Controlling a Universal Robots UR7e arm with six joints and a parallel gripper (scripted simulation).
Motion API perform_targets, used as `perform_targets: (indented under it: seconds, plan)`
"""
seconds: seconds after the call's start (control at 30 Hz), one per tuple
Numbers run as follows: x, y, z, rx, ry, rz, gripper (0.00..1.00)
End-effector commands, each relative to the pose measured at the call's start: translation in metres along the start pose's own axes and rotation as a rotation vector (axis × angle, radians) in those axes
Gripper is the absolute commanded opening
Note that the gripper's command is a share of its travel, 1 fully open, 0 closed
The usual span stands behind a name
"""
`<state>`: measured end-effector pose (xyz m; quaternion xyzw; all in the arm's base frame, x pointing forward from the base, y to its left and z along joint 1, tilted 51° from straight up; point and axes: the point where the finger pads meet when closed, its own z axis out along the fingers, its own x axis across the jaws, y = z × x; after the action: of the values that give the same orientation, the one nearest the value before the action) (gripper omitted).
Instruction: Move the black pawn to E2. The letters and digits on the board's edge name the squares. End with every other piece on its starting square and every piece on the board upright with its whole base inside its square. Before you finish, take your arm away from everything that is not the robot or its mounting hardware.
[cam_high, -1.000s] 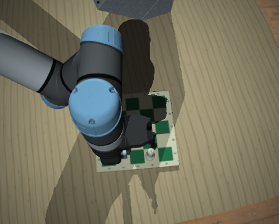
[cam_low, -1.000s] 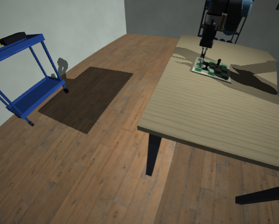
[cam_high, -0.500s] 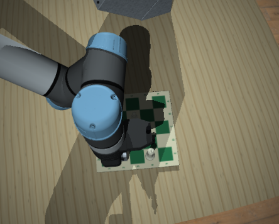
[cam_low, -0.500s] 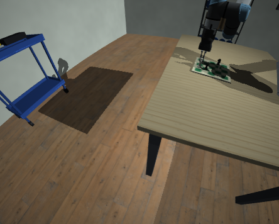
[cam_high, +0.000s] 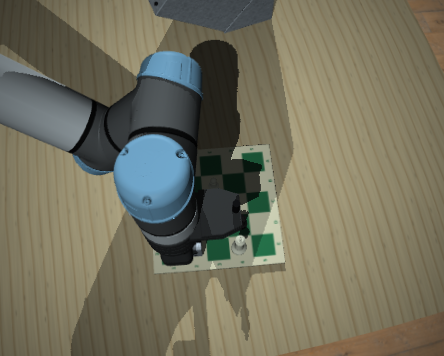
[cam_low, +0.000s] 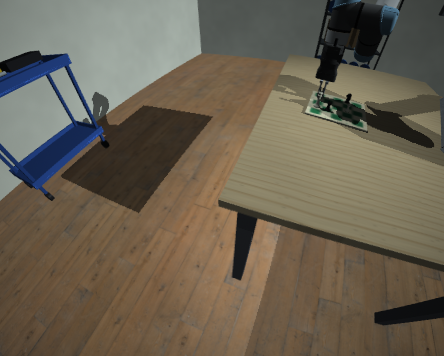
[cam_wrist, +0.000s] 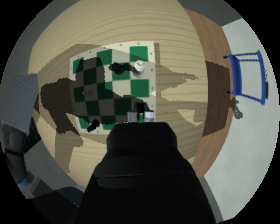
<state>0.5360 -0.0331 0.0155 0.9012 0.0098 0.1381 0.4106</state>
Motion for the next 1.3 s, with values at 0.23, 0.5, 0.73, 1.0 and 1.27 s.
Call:
perform_targets:
  seconds: [0.23,0.5,0.73,1.0,1.27]
  plan:
    - [-0.0009,-0.0007,0.0006,0.001,-0.001,-0.002,0.00]
    - [-0.0010,-0.0007,0.0009,0.001,-0.001,-0.002,0.00]
    - [-0.0011,-0.0006,0.0032,0.001,-0.003,-0.001,0.00]
    - [-0.0009,-0.0007,0.0047,0.001,-0.002,-0.002,0.00]
    - [-0.0005,-0.0006,0.0047,0.001,-0.001,-0.001,0.00]
